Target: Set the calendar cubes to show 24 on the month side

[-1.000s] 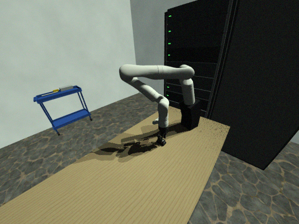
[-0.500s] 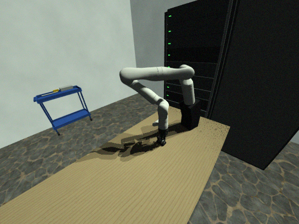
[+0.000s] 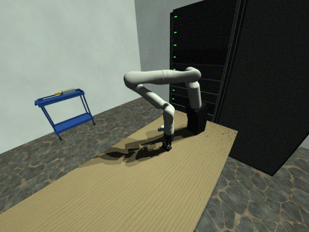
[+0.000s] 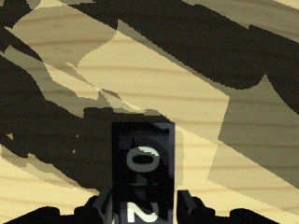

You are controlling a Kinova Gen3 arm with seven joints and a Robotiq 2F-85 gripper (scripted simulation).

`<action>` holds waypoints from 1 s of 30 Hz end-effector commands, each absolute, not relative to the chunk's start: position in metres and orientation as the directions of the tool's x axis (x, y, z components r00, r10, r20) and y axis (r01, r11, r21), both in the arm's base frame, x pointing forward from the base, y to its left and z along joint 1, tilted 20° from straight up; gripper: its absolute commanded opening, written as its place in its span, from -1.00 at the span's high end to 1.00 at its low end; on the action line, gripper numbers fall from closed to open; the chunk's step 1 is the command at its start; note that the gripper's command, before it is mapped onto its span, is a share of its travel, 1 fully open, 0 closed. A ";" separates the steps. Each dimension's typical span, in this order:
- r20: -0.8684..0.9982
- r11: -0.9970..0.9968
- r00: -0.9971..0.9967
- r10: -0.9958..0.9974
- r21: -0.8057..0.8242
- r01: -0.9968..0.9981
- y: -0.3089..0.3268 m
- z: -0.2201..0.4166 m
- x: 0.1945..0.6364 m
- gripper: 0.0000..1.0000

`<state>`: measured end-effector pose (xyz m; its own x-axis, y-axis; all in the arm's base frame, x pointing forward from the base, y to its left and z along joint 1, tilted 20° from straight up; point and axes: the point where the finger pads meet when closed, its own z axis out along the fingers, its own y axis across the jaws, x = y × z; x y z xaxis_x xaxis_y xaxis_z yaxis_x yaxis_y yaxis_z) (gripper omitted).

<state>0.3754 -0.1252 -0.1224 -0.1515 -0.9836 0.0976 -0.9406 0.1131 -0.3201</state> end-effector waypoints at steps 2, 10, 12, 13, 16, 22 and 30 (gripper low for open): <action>0.107 0.105 -0.147 -0.983 -0.325 -0.940 -0.128 -0.123 0.377 0.07; 0.107 0.105 -0.147 -0.983 -0.325 -0.940 -0.128 -0.123 0.377 0.07; 0.107 0.105 -0.147 -0.983 -0.325 -0.940 -0.128 -0.123 0.377 0.07; 0.107 0.105 -0.147 -0.983 -0.325 -0.940 -0.128 -0.123 0.377 0.07; 0.107 0.105 -0.147 -0.983 -0.325 -0.940 -0.128 -0.123 0.377 0.07; 0.107 0.105 -0.147 -0.983 -0.325 -0.940 -0.128 -0.123 0.377 0.07; 0.107 0.105 -0.147 -0.983 -0.325 -0.940 -0.128 -0.123 0.377 0.47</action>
